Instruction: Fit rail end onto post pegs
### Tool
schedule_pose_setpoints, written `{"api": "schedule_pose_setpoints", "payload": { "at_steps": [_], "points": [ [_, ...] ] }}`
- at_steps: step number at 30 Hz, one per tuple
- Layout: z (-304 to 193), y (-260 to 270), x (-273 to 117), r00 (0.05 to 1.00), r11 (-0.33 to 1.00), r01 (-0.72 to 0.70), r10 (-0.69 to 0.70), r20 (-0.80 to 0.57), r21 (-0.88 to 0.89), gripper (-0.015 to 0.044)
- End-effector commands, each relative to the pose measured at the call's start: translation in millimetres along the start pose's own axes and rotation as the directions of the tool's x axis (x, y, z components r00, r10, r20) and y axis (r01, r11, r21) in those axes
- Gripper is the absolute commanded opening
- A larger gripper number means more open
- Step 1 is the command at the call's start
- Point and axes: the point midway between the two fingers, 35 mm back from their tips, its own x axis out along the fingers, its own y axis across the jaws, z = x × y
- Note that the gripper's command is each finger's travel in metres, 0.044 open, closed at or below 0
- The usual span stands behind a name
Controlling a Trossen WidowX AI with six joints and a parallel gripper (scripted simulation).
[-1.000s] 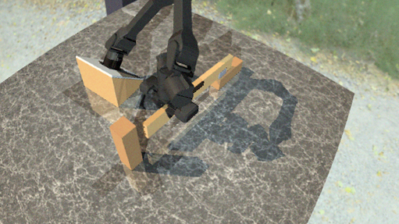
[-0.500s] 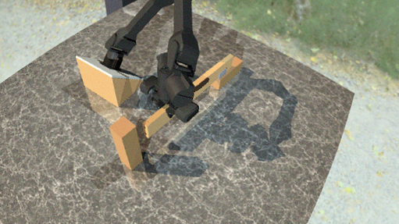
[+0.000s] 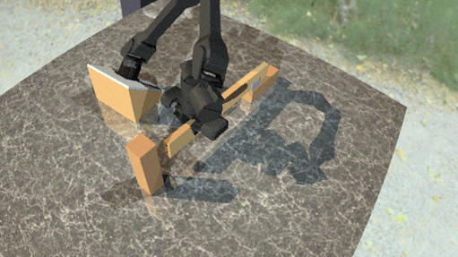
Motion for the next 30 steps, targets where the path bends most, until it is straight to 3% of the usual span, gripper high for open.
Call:
{"api": "schedule_pose_setpoints", "payload": {
  "at_steps": [1, 30],
  "points": [
    [0.1, -1.2, -3.4, 1.000, 1.000, 0.010, -0.010, 0.001, 0.000, 0.0000],
    [2.9, -1.1, -1.3, 1.000, 1.000, 0.010, -0.010, 0.001, 0.000, 0.0000]
  ]
}}
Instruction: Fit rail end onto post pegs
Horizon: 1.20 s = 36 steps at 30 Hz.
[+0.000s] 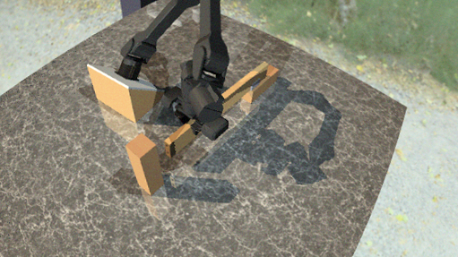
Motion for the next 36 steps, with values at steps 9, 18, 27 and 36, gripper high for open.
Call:
{"api": "schedule_pose_setpoints", "payload": {
  "at_steps": [9, 18, 27, 36],
  "points": [
    [1.3, -1.0, -4.1, 1.000, 1.000, 0.009, -0.009, -0.001, -0.001, 0.0000],
    [1.3, -1.2, -5.4, 1.000, 1.000, 0.009, -0.009, -0.001, -0.001, 0.0000],
    [0.0, -1.4, -5.7, 1.000, 1.000, 0.009, -0.009, -0.002, -0.001, 0.0000],
    [-3.0, -1.5, -5.4, 1.000, 1.000, 0.009, -0.009, -0.002, -0.001, 0.0000]
  ]
}}
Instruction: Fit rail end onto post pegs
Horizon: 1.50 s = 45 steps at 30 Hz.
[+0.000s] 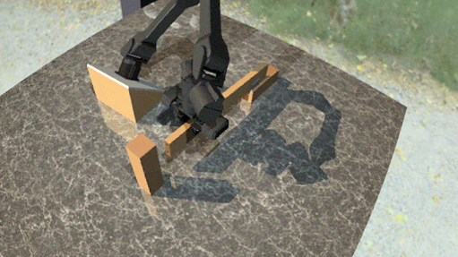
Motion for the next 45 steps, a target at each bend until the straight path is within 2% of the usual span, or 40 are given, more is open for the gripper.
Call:
{"api": "schedule_pose_setpoints", "payload": {
  "at_steps": [1, 45],
  "points": [
    [-3, -1, -3, 1.000, 1.000, 0.010, -0.010, 0.000, 0.000, 0.0000],
    [-15, 0, -2, 1.000, 1.000, 0.010, -0.010, 0.000, 0.000, 0.0000]
  ]
}}
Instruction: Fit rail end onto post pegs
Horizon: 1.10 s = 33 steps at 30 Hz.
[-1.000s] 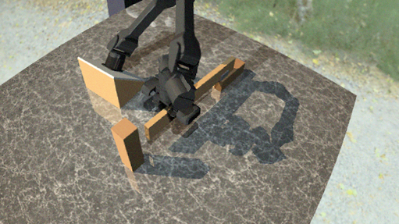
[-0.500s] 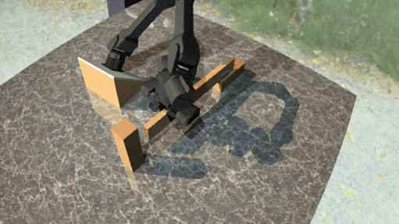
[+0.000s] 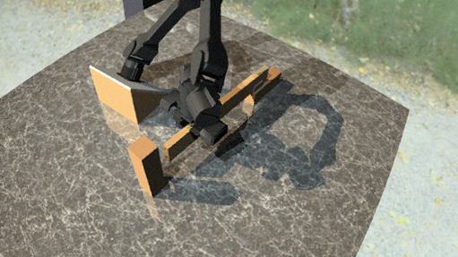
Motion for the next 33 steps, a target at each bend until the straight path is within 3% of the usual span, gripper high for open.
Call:
{"api": "schedule_pose_setpoints", "payload": {
  "at_steps": [1, 33],
  "points": [
    [-3.3, -1.2, -2.9, 1.000, 1.000, 0.009, -0.009, -0.002, 0.001, 0.0000],
    [-12.7, -1.7, -3.1, 1.000, 1.000, 0.009, -0.009, -0.003, 0.000, 0.0000]
  ]
}}
